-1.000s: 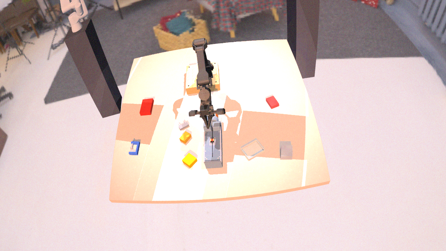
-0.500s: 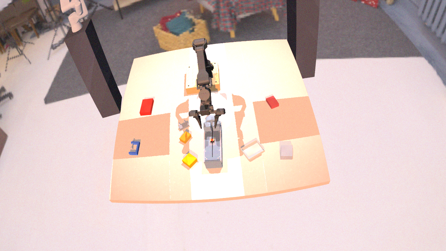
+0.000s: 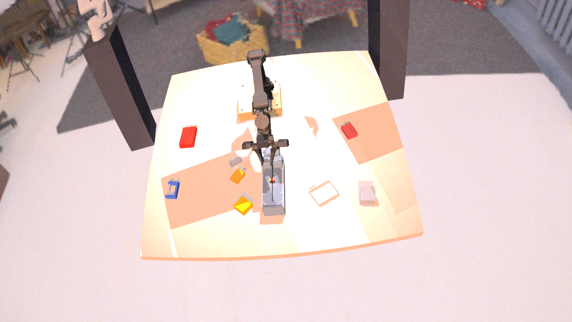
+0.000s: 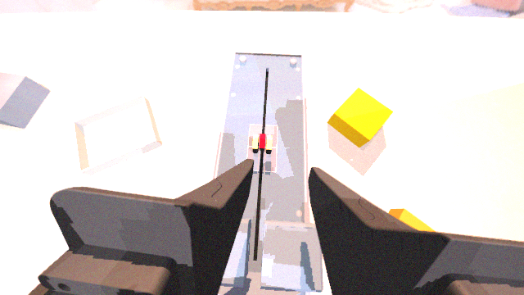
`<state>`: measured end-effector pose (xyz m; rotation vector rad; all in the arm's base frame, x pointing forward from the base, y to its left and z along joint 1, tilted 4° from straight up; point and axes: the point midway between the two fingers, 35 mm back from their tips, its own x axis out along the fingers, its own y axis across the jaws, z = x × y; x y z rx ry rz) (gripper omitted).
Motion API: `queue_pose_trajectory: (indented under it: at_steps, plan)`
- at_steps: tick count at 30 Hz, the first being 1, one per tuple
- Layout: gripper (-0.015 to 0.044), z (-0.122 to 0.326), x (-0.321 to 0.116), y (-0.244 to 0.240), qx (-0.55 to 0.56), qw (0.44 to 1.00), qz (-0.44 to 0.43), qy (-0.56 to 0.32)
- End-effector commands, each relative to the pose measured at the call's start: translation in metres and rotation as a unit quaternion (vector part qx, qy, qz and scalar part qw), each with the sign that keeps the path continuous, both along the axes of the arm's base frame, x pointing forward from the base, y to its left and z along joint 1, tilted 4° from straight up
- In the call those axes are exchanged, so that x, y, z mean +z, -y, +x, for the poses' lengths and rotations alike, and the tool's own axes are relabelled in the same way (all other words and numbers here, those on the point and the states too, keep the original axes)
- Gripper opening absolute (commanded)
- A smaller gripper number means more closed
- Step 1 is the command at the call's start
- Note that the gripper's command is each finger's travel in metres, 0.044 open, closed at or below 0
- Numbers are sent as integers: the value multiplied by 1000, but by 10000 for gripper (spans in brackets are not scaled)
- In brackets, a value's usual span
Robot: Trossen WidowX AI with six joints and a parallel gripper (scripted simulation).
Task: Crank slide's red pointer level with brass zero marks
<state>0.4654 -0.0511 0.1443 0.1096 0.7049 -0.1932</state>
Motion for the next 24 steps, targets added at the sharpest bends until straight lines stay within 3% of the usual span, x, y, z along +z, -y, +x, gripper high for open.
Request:
queue_pose_trajectory:
  at_steps: [1, 4, 22, 24]
  plan:
    - [72, 0, 0, 0, 0, 1000, 0, 0]
    - [0, 0, 0, 0, 0, 1000, 0, 0]
    - [0, 0, 0, 0, 0, 1000, 0, 0]
    - [52, 0, 0, 0, 0, 1000, 0, 0]
